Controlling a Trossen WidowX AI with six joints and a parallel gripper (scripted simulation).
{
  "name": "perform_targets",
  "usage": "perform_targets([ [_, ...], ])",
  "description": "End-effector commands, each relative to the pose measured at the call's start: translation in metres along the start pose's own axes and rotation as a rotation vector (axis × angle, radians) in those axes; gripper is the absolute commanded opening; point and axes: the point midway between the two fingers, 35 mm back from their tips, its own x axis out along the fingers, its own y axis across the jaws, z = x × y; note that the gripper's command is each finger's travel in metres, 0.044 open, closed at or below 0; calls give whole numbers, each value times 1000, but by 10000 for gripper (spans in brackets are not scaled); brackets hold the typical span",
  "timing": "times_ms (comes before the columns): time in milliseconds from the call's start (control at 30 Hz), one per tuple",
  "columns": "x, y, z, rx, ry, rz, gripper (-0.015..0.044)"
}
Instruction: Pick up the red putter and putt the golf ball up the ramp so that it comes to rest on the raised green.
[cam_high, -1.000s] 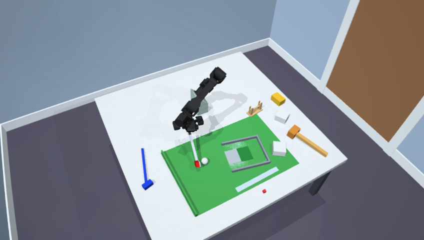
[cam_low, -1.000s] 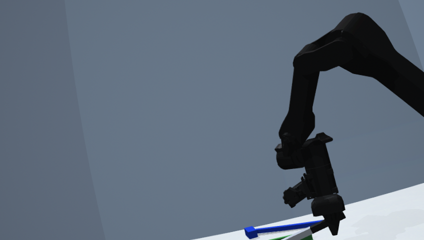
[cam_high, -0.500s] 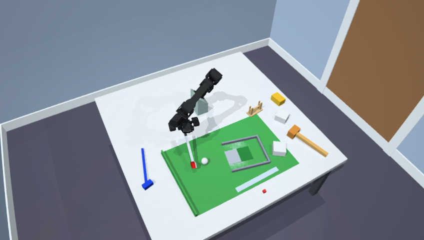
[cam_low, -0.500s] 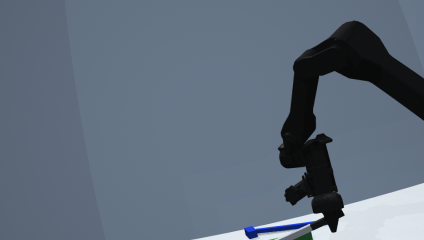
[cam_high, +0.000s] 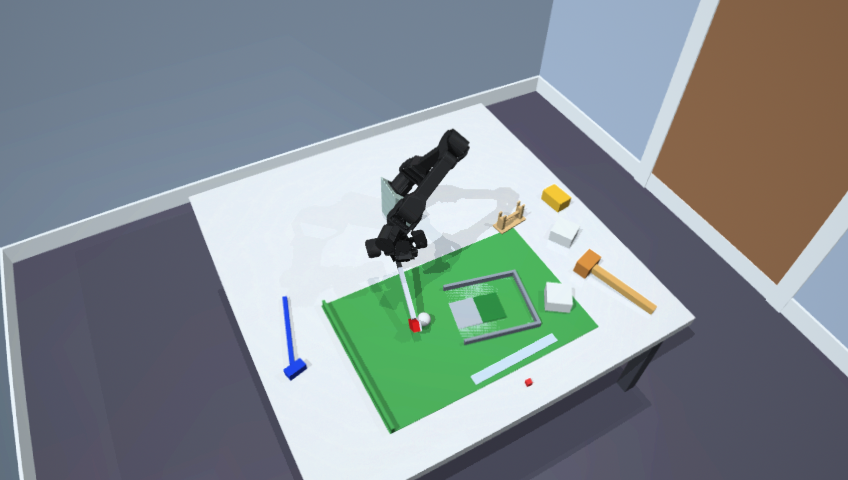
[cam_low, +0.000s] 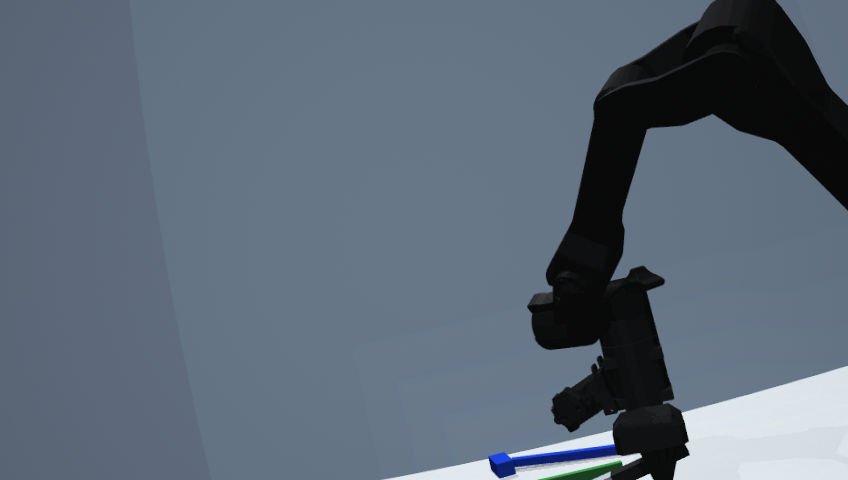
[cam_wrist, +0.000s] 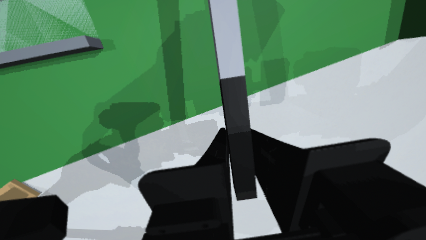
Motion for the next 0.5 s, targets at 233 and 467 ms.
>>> perform_targets([
  [233, -1, 47, -6, 1, -7, 11, 0],
  [467, -40, 46, -5, 2, -7, 9, 0],
])
